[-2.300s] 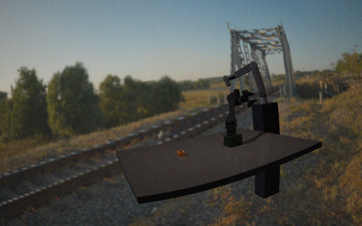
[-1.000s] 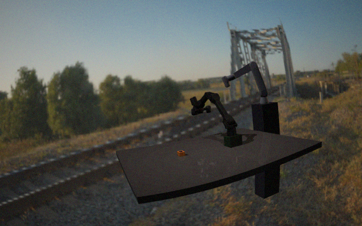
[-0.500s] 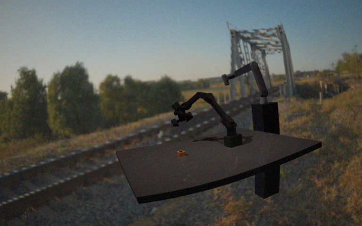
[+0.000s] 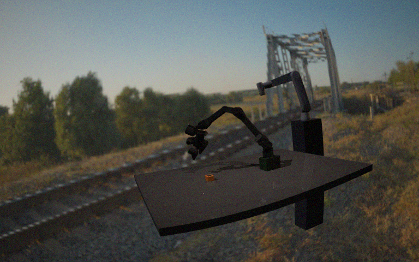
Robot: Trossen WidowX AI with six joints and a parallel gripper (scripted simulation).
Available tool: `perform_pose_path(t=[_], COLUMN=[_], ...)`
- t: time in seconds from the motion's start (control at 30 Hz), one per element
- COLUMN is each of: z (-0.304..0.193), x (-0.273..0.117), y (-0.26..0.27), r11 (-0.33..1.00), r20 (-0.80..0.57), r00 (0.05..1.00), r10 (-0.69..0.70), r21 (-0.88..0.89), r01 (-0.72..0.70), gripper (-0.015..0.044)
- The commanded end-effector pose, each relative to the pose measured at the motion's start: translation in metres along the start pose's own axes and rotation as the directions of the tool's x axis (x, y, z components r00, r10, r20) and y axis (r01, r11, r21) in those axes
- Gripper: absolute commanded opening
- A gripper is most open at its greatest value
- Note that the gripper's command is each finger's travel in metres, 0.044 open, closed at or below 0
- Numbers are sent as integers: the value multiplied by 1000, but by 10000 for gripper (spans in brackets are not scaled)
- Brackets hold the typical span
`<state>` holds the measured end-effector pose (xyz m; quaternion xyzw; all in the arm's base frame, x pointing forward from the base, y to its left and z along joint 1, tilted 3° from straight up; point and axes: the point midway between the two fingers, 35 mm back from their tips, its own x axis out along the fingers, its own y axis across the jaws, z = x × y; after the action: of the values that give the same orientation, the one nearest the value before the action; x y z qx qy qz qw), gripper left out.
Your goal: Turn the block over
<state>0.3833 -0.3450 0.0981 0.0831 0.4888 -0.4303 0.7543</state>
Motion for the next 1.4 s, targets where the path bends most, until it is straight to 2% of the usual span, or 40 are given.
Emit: perform_pose_path(t=[0.0, 0.3, 0.5, 0.7, 0.83, 1.37], z=[-27, -110, -166, -168, -182, -192], x=[-27, -95, -138, -136, -108, -89], y=[64, 171, 206, 207, 215, 220], r11=[976, 792, 624, 623, 623, 623], r20=[-76, -304, -451, -451, -451, -451], r00=[990, 913, 846, 846, 846, 846], r10=[122, 273, 285, 285, 285, 285], r21=[-171, -468, -583, -583, -583, -583], r01=[-133, -393, -521, -521, -521, -521], gripper=[440, 440, 440, 440, 440, 440])
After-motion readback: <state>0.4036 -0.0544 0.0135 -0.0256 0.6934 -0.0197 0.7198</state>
